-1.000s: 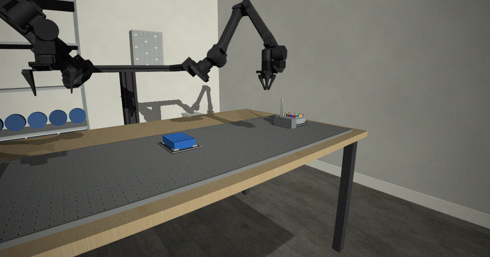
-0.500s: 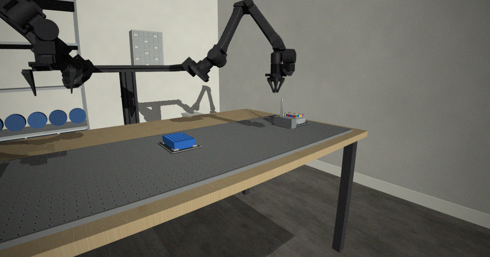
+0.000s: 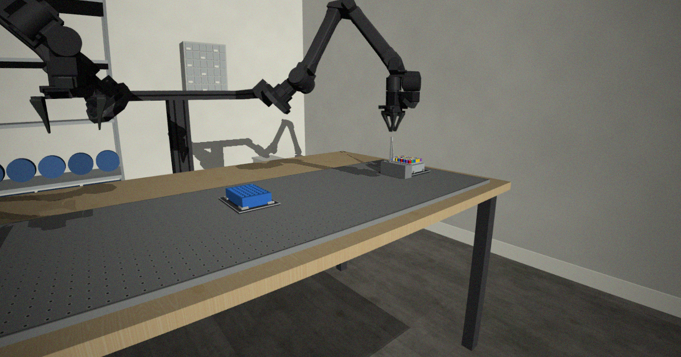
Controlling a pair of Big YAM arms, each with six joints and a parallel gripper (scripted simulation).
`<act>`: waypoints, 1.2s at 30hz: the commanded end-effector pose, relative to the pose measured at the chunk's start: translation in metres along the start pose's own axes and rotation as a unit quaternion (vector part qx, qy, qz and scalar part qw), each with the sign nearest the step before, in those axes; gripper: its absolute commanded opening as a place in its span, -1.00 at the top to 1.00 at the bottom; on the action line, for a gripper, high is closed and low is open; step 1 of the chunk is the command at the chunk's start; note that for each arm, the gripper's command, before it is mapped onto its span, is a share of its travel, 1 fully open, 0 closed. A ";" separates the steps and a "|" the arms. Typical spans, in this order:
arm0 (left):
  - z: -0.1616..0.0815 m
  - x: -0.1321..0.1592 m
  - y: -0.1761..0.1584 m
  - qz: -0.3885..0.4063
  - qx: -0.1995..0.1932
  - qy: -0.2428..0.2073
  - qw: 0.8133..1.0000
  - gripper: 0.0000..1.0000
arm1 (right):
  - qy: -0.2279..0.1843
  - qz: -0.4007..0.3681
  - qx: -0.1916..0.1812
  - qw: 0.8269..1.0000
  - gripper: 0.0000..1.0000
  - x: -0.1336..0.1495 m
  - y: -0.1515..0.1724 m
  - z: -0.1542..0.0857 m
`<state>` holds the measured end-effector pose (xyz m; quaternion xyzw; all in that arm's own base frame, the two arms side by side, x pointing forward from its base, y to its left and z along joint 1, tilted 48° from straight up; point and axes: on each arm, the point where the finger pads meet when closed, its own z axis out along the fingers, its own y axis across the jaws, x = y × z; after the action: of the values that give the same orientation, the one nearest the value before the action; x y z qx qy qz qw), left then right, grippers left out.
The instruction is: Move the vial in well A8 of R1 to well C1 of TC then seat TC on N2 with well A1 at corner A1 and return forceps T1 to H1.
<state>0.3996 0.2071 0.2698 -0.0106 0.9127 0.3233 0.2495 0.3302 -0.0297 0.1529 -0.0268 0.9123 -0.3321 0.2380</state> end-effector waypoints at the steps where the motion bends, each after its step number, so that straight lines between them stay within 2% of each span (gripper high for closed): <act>1: -0.010 -0.008 0.006 0.005 -0.003 -0.011 1.000 0.53 | -0.006 0.009 0.000 1.000 -1.00 -0.008 -0.003 -0.004; 36: -0.010 -0.002 0.000 0.001 -0.003 -0.016 1.000 0.53 | -0.006 0.009 0.000 1.000 -1.00 -0.008 -0.003 -0.004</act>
<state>0.3983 0.2066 0.2696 -0.0086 0.9126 0.3241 0.2493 0.3302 -0.0297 0.1529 -0.0268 0.9123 -0.3321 0.2380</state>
